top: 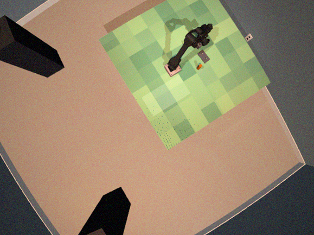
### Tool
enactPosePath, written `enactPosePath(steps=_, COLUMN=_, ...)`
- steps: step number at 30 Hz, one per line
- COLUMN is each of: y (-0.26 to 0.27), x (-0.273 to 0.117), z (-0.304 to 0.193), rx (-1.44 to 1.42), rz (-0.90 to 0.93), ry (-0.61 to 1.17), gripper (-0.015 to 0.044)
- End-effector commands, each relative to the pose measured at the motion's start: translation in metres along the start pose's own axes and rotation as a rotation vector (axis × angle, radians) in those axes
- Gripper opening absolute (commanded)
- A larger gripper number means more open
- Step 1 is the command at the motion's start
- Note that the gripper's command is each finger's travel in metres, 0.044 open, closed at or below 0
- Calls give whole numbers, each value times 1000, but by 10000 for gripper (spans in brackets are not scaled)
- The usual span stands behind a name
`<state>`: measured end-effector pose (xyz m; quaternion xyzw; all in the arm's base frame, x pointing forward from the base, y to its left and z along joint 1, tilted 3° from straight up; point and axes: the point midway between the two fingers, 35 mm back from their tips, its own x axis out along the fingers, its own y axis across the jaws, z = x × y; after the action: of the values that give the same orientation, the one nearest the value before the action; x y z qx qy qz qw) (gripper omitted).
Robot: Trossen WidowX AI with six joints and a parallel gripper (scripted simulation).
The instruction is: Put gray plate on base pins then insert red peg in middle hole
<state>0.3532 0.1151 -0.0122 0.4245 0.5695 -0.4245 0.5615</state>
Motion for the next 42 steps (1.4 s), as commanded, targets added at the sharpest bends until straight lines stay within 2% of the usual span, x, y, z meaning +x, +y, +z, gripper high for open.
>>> enactPosePath(steps=1, y=-3, x=8, z=-1, rx=3, rz=-9, ry=3, gripper=440)
enactPosePath(steps=12, y=-3, x=8, z=-1, rx=3, rz=-9, ry=3, gripper=151)
enactPosePath(steps=19, y=-3, x=8, z=-1, rx=3, rz=-9, ry=3, gripper=105)
enactPosePath(steps=23, y=-2, x=3, z=-1, rx=3, rz=-9, ry=3, gripper=0)
enactPosePath(steps=42, y=10, x=-55, z=-3, rx=3, rz=-8, ry=4, gripper=0)
